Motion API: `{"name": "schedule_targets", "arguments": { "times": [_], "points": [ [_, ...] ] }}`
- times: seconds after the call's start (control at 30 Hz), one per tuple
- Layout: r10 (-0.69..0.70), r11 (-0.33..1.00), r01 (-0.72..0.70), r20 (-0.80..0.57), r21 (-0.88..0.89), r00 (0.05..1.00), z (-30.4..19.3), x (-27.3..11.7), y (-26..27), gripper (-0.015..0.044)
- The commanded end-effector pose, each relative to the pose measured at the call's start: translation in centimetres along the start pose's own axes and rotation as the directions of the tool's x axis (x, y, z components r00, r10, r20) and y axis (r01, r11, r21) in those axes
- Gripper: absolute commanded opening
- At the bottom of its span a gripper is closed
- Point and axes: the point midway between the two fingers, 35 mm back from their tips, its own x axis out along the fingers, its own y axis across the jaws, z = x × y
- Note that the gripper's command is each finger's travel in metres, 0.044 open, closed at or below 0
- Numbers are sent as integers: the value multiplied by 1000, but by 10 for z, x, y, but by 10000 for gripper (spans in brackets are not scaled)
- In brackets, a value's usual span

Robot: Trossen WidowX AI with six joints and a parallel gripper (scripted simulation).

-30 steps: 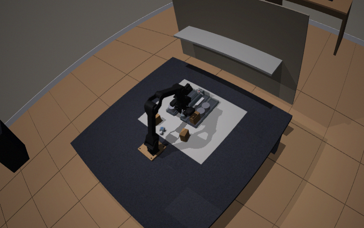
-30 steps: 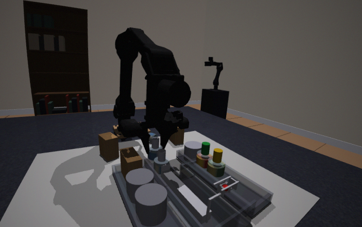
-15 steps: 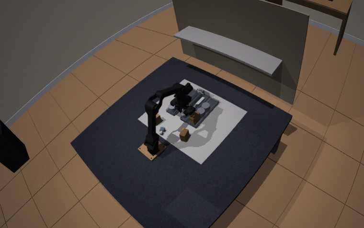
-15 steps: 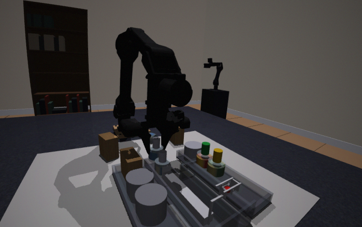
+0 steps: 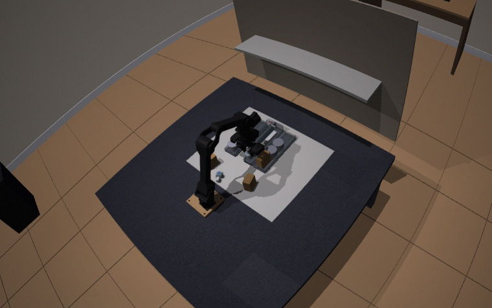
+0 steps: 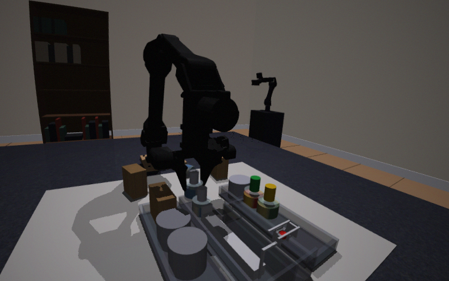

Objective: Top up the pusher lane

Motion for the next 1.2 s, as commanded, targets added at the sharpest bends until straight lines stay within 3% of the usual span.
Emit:
{"name": "schedule_targets", "arguments": {
  "times": [0.0,1.17],
  "points": [
    [6,1000,-6,27,-2,1000,6,-2,1,0],
    [6,1000,-6,27,-2,1000,7,2,1,0]
  ]
}}
